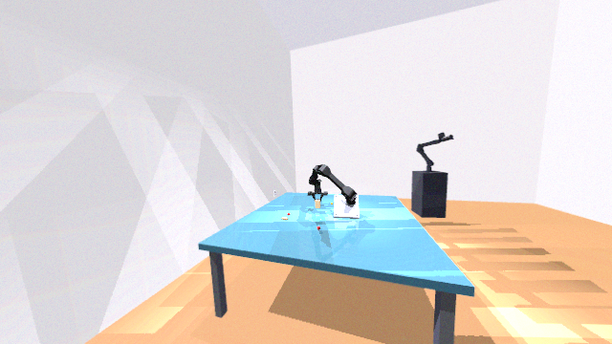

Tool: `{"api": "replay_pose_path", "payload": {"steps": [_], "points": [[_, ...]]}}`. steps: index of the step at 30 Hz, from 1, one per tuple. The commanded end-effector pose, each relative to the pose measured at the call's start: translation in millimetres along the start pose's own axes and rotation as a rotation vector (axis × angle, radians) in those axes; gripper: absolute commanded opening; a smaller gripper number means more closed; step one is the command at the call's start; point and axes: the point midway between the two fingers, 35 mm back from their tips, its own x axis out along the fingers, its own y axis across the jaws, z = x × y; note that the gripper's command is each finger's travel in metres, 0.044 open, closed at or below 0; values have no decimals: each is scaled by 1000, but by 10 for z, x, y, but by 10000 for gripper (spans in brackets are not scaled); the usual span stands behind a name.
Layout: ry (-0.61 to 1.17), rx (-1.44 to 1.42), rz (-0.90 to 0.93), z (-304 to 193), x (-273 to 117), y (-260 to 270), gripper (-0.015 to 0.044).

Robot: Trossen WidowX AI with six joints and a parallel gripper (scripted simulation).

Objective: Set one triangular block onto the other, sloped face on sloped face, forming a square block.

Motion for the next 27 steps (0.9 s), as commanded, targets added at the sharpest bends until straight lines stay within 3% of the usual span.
{"api": "replay_pose_path", "payload": {"steps": [1, 27], "points": [[2, 7, 6, -4, -2, 7, 0], [0, 0, 0, -10, 19, 1, 0]]}}
